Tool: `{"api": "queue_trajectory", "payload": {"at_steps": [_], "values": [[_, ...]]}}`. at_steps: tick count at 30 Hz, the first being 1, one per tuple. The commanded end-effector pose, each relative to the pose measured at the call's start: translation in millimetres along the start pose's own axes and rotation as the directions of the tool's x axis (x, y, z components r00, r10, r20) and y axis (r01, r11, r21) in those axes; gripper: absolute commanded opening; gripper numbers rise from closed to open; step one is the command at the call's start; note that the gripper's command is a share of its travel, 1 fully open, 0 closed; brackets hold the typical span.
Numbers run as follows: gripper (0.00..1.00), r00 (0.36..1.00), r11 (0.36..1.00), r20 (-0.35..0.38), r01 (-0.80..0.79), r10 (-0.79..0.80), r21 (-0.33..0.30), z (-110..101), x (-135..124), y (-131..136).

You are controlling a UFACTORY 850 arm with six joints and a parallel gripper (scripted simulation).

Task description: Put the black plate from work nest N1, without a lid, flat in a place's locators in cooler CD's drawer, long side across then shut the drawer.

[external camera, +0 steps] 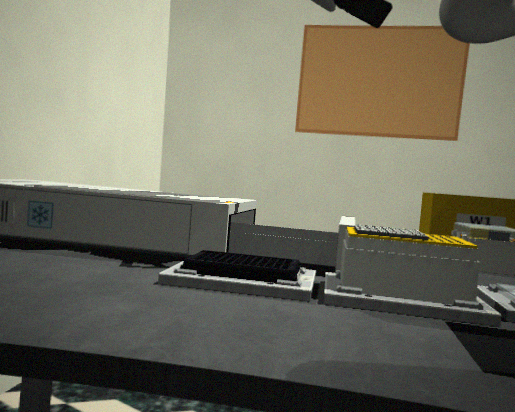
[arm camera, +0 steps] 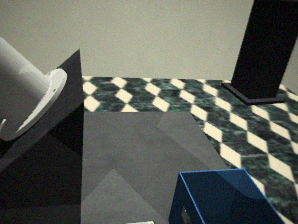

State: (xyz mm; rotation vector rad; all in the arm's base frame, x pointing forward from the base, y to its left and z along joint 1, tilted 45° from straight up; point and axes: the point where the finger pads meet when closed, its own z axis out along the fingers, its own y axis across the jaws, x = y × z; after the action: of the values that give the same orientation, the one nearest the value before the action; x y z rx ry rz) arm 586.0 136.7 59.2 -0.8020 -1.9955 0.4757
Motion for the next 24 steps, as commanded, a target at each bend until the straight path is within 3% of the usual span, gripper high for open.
{"api": "queue_trajectory", "payload": {"at_steps": [1,17,24], "values": [[1.00,1.000,1.000,0.001,0.001,-0.001,-0.001,-0.8,0.8,0.1],[1.00,1.000,1.000,0.001,0.001,-0.001,-0.001,-0.8,0.8,0.1],[1.00,0.973,0.975,0.069,-0.221,0.220,0.009,4.0,-5.1,-7.6]]}}
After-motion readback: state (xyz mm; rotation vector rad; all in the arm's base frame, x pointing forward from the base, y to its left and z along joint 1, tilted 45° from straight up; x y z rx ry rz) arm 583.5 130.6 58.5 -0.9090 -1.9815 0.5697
